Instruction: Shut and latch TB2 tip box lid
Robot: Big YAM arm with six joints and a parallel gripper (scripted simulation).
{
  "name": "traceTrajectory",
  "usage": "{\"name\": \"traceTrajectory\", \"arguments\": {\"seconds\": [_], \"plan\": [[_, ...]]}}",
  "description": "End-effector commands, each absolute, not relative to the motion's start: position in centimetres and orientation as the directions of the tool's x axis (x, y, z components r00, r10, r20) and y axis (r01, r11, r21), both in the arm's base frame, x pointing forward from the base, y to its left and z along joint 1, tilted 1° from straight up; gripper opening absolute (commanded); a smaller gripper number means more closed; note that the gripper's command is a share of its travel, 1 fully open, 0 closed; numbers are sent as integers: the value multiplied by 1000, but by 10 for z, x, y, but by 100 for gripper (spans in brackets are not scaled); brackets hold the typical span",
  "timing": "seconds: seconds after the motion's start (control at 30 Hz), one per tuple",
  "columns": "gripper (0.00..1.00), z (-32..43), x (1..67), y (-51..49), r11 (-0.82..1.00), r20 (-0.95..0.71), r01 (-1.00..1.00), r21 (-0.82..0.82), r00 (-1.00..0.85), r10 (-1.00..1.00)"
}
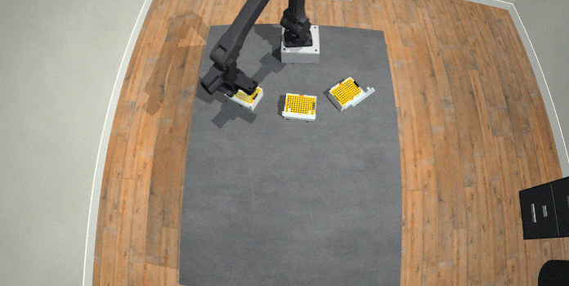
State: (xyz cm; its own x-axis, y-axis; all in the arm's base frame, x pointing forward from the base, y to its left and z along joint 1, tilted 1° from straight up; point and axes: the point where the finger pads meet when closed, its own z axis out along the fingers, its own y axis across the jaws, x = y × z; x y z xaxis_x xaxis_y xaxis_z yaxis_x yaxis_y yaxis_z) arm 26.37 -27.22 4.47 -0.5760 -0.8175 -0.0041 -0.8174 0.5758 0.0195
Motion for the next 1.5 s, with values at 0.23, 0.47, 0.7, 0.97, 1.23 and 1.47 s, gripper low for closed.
{"name": "traceTrajectory", "arguments": {"seconds": [0.23,0.47,0.7,0.97,1.23,1.47], "plan": [[0,56,257,-272,569,0,-823,-13,-569,-823],[0,57,249,-266,568,-1,-823,-7,-568,-823],[0,58,245,-260,561,-1,-828,-5,-561,-828],[0,61,250,-267,569,3,-822,-21,-570,-822],[0,61,250,-267,569,3,-822,-21,-570,-822],[0,80,256,-275,563,10,-825,-53,-564,-825]]}}
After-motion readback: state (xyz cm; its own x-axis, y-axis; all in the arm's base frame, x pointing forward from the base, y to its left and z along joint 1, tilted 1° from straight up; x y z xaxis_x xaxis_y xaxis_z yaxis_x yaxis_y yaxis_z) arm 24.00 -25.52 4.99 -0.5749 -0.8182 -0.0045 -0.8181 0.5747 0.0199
